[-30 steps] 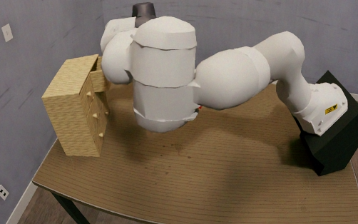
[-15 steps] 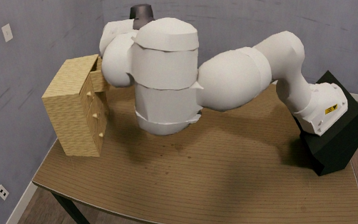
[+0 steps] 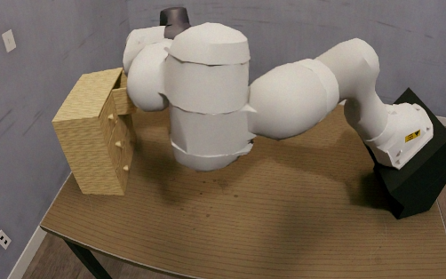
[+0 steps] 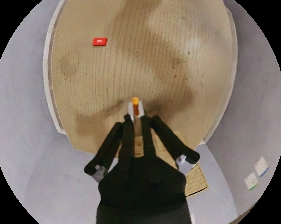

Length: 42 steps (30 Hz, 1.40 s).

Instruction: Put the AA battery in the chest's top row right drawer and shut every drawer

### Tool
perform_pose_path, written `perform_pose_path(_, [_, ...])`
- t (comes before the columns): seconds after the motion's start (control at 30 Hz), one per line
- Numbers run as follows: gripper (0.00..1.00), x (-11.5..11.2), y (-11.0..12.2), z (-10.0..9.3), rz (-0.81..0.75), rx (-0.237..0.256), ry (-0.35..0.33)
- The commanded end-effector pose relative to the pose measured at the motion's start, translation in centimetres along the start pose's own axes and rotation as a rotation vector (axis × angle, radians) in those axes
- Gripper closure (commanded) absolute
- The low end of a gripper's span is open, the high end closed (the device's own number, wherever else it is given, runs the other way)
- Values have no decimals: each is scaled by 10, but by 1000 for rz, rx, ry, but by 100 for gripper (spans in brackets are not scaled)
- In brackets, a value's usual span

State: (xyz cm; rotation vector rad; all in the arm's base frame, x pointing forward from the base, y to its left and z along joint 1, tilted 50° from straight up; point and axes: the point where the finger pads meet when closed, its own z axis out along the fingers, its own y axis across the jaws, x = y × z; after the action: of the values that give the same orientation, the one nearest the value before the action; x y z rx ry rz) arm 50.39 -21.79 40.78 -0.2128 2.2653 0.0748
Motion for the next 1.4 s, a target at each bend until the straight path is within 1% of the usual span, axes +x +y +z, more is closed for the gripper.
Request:
perform_pose_path(0.0, [85, -1, 3, 2, 28, -4, -1])
perform_pose_path(1.37, [85, -6, 12, 6, 53, -11, 1])
